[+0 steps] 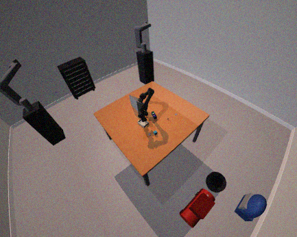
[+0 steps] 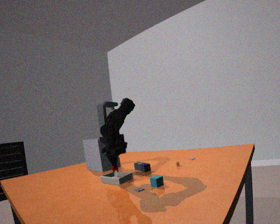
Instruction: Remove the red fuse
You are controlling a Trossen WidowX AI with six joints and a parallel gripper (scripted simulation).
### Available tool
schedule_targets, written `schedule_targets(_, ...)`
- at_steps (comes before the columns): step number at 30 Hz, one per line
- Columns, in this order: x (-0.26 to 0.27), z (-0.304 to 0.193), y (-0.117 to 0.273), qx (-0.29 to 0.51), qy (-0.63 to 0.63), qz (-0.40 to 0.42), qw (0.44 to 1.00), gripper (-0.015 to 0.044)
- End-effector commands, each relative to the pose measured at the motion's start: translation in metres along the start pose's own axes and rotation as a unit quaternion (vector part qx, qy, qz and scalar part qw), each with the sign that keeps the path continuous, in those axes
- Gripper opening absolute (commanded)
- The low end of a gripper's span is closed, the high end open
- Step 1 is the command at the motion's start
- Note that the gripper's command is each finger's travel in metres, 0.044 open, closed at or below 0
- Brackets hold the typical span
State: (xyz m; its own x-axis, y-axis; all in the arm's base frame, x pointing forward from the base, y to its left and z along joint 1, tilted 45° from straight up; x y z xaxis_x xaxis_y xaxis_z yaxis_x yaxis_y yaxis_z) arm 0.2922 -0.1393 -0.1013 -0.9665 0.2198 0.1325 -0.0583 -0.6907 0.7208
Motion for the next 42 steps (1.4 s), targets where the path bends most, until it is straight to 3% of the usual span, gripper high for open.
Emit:
schedule_targets(1, 0.001, 0.000, -0.007, -0.003, -0.004, 0.000, 1.000, 0.0000)
schedule_targets(8, 0.001, 0.000, -0.016, -0.003, -0.004, 0.000, 1.000, 0.0000)
schedule_targets(21, 0.000, 0.000, -0.010, -0.001, 0.000, 0.000, 1.000, 0.0330)
schedule_targets(25, 0.001, -0.001, 0.024, -0.003, -0.004, 0.000, 1.000, 0.0330)
schedule_targets(42, 0.001, 0.000, 0.022, -0.005, -0.006, 0.000, 1.000, 0.0330)
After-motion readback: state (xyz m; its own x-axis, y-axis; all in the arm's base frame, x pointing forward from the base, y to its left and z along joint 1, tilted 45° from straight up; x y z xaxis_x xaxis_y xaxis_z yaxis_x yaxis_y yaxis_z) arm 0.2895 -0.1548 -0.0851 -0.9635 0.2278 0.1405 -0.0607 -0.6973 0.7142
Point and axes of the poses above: the point midway between the two fingers, 35 mm back from their tips, its own y axis back along the fingers, its own x axis across the jaws, z = x × y, the point moved 3 cm from there along y, back along the fingers, and after that the axes turned 3 degrees about y, right-handed, at the moved point
